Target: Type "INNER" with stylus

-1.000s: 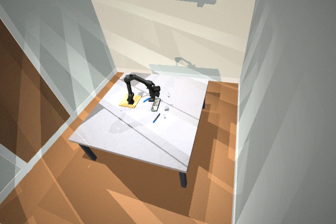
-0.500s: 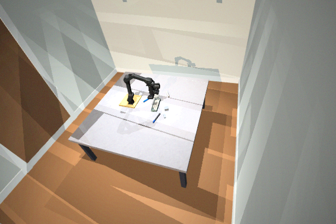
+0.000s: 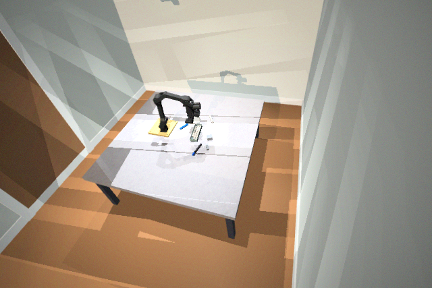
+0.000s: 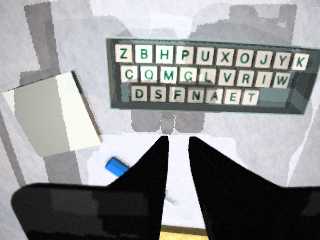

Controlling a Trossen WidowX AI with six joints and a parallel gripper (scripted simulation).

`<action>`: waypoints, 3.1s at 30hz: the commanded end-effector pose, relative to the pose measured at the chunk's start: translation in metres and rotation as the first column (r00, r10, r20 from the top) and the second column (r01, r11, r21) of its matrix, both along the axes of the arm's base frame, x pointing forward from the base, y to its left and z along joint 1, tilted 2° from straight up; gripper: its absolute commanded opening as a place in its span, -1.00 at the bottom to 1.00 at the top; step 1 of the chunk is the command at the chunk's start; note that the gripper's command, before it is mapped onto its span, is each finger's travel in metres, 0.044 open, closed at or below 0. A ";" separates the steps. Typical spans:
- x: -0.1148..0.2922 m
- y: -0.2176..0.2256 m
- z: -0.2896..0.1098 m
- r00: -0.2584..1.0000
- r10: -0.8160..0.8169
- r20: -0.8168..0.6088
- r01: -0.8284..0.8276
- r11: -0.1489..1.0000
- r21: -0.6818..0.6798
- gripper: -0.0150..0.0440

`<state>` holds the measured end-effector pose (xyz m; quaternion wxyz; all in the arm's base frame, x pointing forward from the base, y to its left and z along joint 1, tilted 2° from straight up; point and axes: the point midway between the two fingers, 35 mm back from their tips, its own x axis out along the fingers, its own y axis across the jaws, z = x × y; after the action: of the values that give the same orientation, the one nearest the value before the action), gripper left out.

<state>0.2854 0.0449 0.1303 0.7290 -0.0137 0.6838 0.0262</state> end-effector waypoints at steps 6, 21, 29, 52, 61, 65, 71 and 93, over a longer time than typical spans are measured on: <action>0.000 0.000 0.000 1.000 0.000 0.000 0.000 1.000 0.000 -0.49; -0.027 0.015 -0.015 0.854 -0.515 -0.077 0.509 0.857 -0.081 0.02; -0.061 0.027 -0.030 0.363 -0.932 0.024 0.911 0.349 -0.217 0.02; -0.116 0.032 -0.042 -0.606 -0.687 0.401 0.758 -0.651 0.030 0.02; -0.116 0.034 -0.042 -0.606 -0.687 0.401 0.758 -0.651 0.030 0.02; -0.116 0.034 -0.042 -0.606 -0.687 0.401 0.758 -0.651 0.030 0.02; -0.116 0.034 -0.046 -0.606 -0.687 0.401 0.758 -0.651 0.030 0.02; -0.113 0.034 -0.058 -0.606 -0.687 0.401 0.758 -0.651 0.030 0.02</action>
<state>0.1738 0.0808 0.0765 0.3827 0.4750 0.2247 -0.7599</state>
